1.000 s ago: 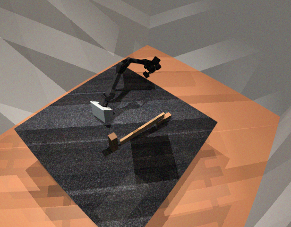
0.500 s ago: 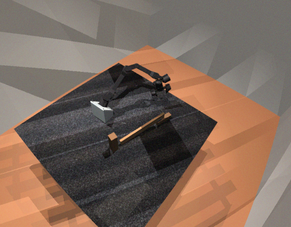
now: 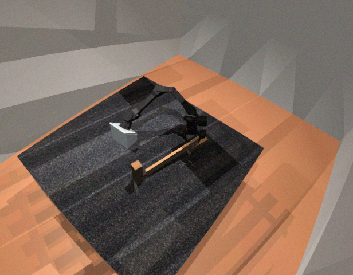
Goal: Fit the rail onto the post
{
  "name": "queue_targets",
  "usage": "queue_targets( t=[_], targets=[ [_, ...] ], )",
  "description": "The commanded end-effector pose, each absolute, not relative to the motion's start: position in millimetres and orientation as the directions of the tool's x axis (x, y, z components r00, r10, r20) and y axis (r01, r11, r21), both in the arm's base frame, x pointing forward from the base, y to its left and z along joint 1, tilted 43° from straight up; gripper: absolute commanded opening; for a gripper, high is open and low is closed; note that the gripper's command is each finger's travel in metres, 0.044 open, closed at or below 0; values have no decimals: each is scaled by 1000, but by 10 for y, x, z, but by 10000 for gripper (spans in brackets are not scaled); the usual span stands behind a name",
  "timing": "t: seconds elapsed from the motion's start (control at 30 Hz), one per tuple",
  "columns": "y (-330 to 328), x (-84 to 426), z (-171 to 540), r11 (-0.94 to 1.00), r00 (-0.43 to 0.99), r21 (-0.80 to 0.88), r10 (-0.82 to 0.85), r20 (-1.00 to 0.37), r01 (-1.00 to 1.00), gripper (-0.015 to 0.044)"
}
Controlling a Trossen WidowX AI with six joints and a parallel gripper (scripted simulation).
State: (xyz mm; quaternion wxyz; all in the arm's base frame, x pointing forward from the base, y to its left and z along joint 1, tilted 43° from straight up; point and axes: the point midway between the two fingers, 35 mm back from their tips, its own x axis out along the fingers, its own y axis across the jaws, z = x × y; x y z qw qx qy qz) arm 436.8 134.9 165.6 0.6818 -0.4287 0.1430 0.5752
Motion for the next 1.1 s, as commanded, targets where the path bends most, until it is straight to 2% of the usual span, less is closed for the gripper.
queue_targets(
  t=[0.0,0.23,0.47,1.07],
  targets=[
    [898,4351,1199,22,248,-302,628,-738,-953,440],
    [6,4092,437,158,145,-60,615,-775,-986,440],
    [-687,3552,-161,285,61,185,676,-734,-940,440],
    [-557,3564,-338,289,60,190,678,-733,-938,440]
  ],
)
